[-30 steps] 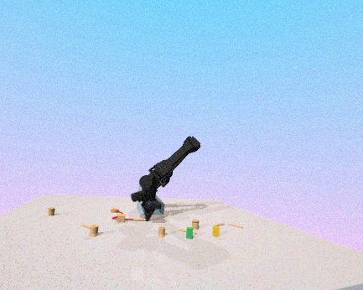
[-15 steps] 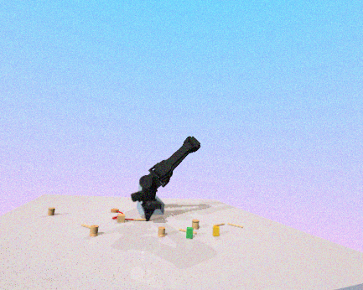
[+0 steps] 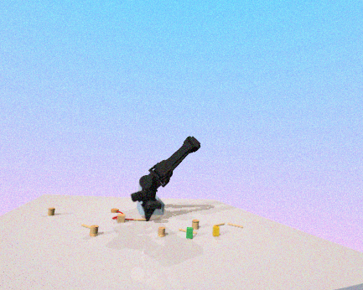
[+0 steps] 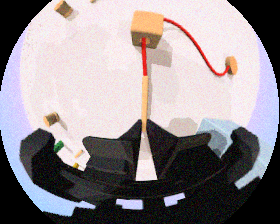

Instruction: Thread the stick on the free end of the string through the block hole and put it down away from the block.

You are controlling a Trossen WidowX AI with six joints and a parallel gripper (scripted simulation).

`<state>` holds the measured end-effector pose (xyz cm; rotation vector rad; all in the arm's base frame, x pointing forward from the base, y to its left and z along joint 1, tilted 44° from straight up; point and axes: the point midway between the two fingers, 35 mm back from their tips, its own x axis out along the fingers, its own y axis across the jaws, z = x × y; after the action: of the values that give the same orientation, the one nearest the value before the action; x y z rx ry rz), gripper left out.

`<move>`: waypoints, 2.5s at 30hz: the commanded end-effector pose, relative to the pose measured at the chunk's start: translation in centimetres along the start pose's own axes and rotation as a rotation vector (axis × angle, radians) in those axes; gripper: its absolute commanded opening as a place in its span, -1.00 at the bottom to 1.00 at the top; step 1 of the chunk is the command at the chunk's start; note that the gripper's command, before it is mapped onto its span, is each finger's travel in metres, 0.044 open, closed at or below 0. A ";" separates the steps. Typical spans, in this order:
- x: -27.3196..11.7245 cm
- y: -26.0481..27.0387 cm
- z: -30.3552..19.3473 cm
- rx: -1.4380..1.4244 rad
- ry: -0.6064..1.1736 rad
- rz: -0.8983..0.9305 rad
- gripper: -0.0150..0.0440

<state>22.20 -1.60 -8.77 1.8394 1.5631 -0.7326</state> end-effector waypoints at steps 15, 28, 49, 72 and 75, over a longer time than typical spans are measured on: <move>-8.1 0.2 0.3 -0.005 -0.002 0.008 0.22; -7.5 0.1 0.2 0.004 0.004 0.004 0.67; -10.2 0.0 0.2 0.010 0.008 0.002 1.00; -10.2 0.0 0.2 0.010 0.008 0.002 1.00; -10.2 0.0 0.2 0.010 0.008 0.002 1.00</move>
<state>20.65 -8.35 -1.33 1.8530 1.5652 -0.7348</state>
